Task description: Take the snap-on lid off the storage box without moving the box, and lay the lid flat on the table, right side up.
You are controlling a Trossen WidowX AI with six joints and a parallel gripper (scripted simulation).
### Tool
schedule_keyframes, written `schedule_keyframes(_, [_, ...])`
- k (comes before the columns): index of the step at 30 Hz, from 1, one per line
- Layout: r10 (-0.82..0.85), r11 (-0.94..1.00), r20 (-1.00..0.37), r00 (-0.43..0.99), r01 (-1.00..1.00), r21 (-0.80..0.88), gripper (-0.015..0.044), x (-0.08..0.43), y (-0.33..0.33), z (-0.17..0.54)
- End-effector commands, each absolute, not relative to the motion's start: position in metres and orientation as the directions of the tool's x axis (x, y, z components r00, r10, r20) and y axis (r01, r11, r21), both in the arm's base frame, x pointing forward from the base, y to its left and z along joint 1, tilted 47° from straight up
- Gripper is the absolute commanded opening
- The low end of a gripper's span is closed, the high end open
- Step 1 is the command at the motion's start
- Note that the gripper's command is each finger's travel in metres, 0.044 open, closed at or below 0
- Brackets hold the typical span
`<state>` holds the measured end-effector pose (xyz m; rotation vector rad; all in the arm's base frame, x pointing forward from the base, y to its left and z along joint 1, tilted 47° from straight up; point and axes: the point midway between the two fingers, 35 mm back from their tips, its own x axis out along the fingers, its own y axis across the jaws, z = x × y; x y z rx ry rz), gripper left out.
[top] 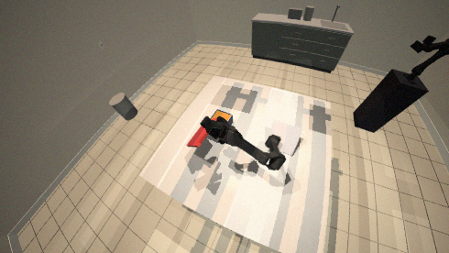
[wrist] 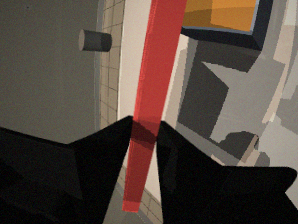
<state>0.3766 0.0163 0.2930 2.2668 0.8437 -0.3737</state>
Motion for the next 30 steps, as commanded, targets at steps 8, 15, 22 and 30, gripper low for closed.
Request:
schedule_keyframes(8, [0.455, -0.563, -0.461, 0.762, 0.648, 0.513, 0.0, 0.373, 0.029, 0.315])
schedule_keyframes(15, [0.456, -0.563, -0.461, 0.762, 0.647, 0.513, 0.0, 0.372, 0.039, 0.325])
schedule_keyframes(22, [0.456, -0.564, -0.46, 0.762, 0.647, 0.513, 0.0, 0.37, 0.048, 0.335])
schedule_keyframes(30, [0.456, -0.564, -0.459, 0.762, 0.647, 0.513, 0.0, 0.368, 0.059, 0.347])
